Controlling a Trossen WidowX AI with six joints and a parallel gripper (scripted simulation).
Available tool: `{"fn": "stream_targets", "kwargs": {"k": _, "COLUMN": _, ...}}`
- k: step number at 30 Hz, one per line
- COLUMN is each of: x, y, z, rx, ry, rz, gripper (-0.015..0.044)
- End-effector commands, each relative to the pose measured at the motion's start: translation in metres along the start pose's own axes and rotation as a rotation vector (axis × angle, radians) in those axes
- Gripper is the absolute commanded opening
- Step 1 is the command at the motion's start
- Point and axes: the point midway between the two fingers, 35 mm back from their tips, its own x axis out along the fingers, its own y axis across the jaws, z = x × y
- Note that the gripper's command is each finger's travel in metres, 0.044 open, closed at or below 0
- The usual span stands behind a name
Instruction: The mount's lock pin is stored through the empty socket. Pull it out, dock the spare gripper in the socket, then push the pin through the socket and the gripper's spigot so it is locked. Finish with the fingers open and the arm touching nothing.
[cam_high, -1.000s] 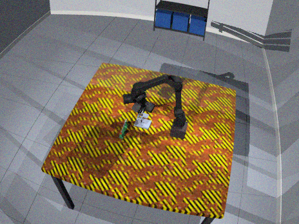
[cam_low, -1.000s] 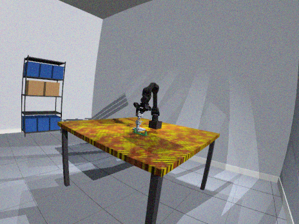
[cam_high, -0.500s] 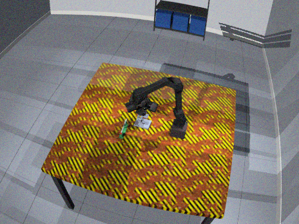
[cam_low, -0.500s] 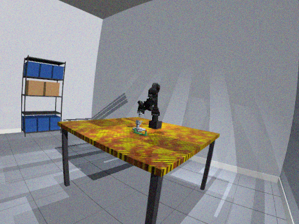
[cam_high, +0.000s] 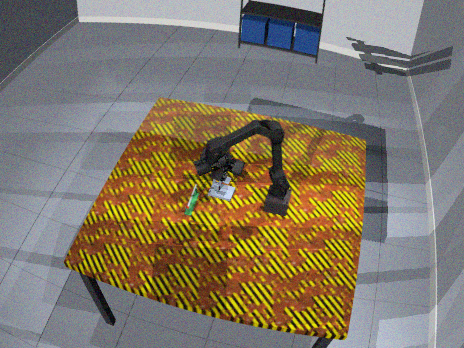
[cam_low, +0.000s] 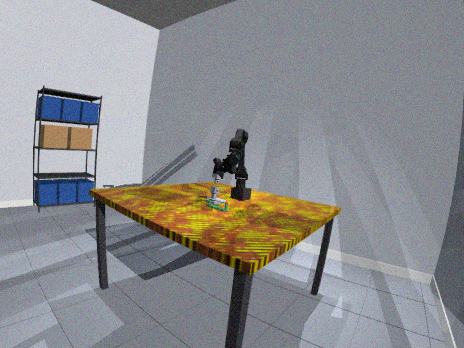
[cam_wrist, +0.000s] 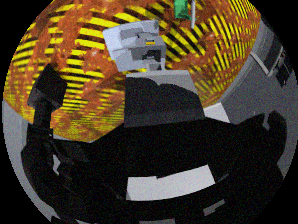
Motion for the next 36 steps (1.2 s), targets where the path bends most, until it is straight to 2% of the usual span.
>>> {"fn": "stream_targets", "kwargs": {"k": 1, "x": 0.003, "y": 0.001, "z": 0.003, "rx": -0.004, "ry": -0.002, "rz": 0.001, "gripper": 0.0}}
{"fn": "stream_targets", "kwargs": {"k": 36, "x": 0.04, "y": 0.0, "z": 0.037, "rx": -0.003, "ry": -0.004, "rz": -0.001, "gripper": 0.0}}
